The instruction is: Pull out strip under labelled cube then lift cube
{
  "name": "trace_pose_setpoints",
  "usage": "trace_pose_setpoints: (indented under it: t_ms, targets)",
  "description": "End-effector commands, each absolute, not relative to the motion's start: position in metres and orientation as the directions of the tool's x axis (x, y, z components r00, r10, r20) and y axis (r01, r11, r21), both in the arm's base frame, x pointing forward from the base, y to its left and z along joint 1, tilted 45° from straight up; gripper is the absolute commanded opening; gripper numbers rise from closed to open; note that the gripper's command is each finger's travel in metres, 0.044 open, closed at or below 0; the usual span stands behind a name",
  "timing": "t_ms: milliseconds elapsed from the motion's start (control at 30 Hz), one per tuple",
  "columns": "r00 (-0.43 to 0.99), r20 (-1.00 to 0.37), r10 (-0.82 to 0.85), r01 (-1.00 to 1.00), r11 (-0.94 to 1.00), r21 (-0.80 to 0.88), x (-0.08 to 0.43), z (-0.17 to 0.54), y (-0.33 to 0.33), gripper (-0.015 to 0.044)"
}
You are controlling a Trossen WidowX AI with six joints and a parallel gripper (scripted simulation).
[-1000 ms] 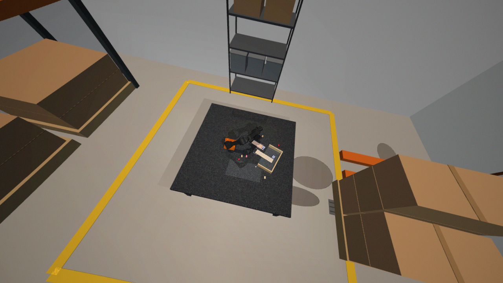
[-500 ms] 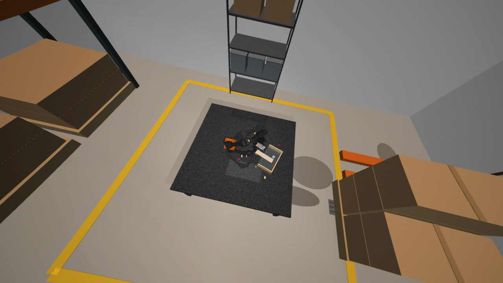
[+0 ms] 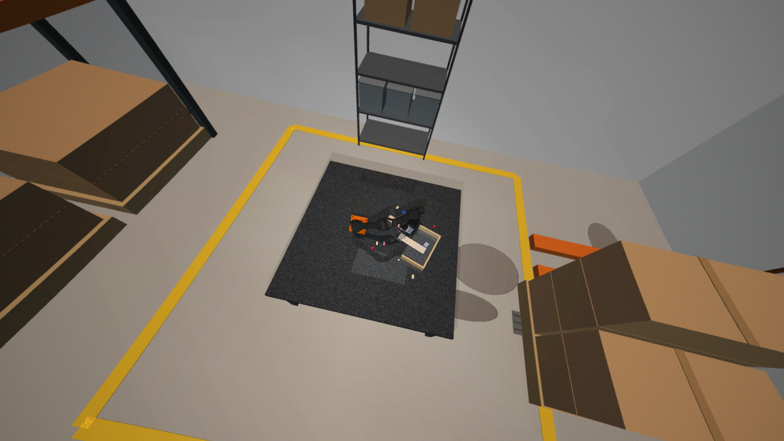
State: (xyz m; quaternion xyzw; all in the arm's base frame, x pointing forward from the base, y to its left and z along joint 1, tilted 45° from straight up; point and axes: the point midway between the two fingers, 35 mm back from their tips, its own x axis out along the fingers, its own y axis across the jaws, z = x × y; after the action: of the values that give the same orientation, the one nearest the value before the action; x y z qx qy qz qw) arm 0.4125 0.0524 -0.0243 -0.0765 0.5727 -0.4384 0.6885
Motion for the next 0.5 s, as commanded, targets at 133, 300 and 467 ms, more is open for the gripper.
trace_pose_setpoints:
  t_ms: [133,300,467]
  targets:
    - [-0.040,-0.718,-0.695,0.512,0.603,-0.612,0.439,-0.013,0.041,0.0440]
    - [-0.040,-0.718,-0.695,0.512,0.603,-0.612,0.447,-0.011,0.037,0.0387]
    - [-0.040,-0.718,-0.695,0.512,0.603,-0.612,0.447,-0.016,0.032,0.0256]
